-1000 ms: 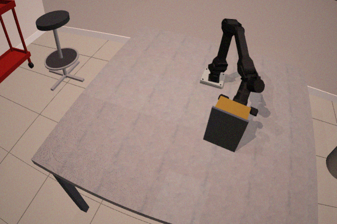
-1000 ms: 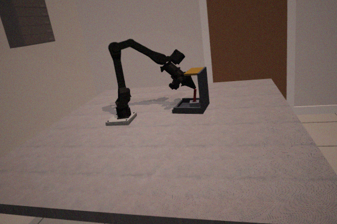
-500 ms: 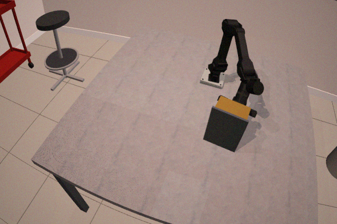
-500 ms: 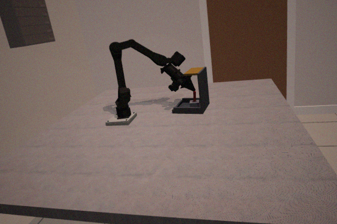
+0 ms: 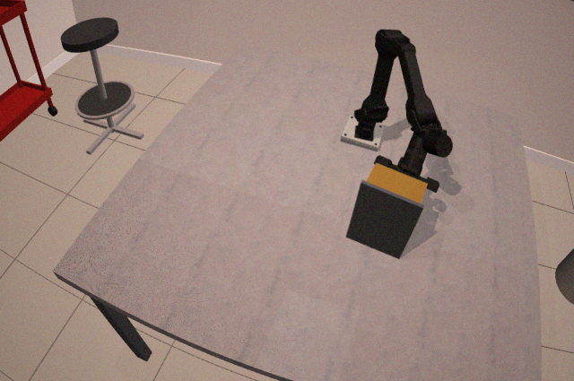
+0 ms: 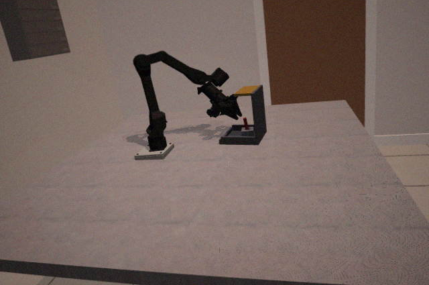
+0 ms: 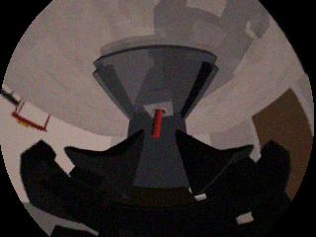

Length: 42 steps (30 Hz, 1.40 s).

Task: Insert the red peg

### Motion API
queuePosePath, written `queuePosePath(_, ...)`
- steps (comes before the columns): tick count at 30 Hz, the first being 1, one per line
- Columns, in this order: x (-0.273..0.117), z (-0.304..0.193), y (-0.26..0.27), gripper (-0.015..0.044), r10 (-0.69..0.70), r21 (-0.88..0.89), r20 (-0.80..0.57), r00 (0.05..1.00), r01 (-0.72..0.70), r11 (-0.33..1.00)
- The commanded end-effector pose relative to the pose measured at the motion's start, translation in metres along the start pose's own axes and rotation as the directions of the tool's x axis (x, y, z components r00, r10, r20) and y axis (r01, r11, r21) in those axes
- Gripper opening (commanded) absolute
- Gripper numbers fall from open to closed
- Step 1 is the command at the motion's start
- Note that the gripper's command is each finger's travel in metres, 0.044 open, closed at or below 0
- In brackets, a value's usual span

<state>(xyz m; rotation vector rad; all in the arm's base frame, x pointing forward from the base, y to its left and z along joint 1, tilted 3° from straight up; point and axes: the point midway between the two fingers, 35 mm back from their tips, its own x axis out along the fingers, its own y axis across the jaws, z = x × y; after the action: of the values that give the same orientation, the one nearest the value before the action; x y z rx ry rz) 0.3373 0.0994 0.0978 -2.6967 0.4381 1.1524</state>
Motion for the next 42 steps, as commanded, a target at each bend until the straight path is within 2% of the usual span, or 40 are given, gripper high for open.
queuePosePath(1,-0.009,0.005,0.001,0.0272,0.002,0.009,-0.003,1.000,-0.002,1.000)
queuePosePath(7,-0.041,0.012,-0.001,0.0430,0.003,0.011,0.004,1.000,-0.003,1.000)
queuePosePath(8,-0.046,0.014,-0.001,0.0440,0.003,0.011,0.004,1.000,-0.003,1.000)
queuePosePath(18,-0.095,0.024,0.006,0.0440,0.002,0.009,0.002,1.000,-0.003,1.000)
queuePosePath(42,-0.096,0.025,0.006,0.0440,0.002,0.009,0.002,1.000,-0.002,1.000)
